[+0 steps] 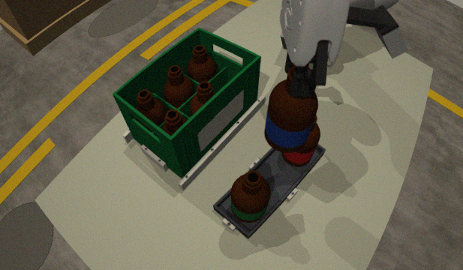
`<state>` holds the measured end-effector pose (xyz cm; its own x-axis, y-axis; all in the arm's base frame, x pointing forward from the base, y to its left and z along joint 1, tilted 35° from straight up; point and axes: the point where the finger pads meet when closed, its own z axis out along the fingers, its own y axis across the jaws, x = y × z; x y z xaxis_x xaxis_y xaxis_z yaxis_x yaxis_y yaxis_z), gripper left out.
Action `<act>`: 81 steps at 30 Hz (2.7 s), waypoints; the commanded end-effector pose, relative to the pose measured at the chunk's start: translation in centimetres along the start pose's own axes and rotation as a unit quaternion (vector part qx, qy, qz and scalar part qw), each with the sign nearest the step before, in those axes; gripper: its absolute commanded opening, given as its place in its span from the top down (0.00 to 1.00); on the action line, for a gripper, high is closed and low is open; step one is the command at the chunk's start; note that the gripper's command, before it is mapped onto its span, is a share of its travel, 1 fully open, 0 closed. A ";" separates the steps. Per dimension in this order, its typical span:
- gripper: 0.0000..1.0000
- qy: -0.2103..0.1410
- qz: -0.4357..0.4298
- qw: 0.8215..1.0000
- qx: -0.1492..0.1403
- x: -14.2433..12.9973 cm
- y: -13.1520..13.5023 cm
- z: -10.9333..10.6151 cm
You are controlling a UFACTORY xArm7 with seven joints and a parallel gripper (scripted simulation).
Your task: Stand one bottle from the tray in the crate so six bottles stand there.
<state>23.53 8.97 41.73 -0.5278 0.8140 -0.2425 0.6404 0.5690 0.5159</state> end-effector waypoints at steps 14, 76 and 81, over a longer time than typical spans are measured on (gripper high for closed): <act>1.00 -0.001 0.000 1.000 -0.001 -0.2 -0.4 -0.1; 1.00 -0.001 0.000 1.000 -0.001 -4.0 -9.2 -0.1; 1.00 -0.001 0.000 1.000 -0.001 -4.4 -10.4 -0.1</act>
<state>19.70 0.51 37.86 -0.5282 0.8140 -0.2416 0.6403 0.5687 0.5163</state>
